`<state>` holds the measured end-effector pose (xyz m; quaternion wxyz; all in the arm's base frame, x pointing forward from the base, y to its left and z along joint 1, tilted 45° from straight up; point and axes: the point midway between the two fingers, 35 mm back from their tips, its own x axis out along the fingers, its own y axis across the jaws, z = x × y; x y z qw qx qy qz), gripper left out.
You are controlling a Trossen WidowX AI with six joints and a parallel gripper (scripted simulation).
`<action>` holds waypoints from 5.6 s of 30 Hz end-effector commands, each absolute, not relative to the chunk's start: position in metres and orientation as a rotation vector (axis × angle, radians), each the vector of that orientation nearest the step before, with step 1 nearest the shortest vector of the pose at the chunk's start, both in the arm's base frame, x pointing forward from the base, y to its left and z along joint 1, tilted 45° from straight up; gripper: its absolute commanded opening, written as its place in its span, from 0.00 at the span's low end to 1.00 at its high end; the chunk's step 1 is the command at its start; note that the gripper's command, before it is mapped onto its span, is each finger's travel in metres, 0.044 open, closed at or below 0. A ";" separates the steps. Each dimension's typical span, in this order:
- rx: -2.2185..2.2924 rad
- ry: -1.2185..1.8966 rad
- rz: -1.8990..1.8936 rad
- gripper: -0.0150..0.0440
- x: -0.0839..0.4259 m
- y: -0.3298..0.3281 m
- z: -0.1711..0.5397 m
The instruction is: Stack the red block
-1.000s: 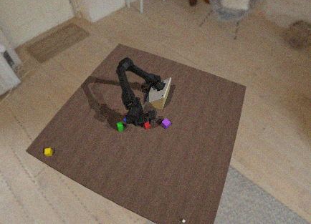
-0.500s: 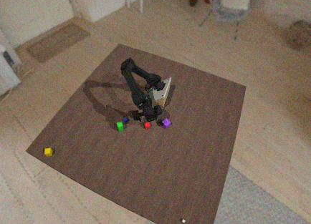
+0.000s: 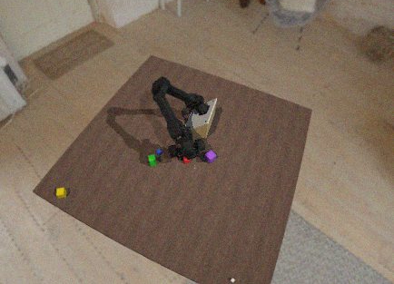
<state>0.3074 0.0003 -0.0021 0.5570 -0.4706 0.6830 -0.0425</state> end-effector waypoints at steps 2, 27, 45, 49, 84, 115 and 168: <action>-1.121 1.616 -0.100 1.00 0.306 -0.004 -0.006; -1.122 1.616 -0.102 1.00 0.309 -0.032 -0.035; -1.123 1.616 -0.102 1.00 0.308 -0.034 -0.036; -1.123 1.616 -0.102 0.87 0.308 -0.033 -0.036; -1.119 1.616 -0.098 0.25 0.305 0.029 0.026; -1.110 1.611 -0.083 0.25 0.355 0.005 0.103; -1.125 1.611 -0.109 0.25 0.392 -0.102 0.138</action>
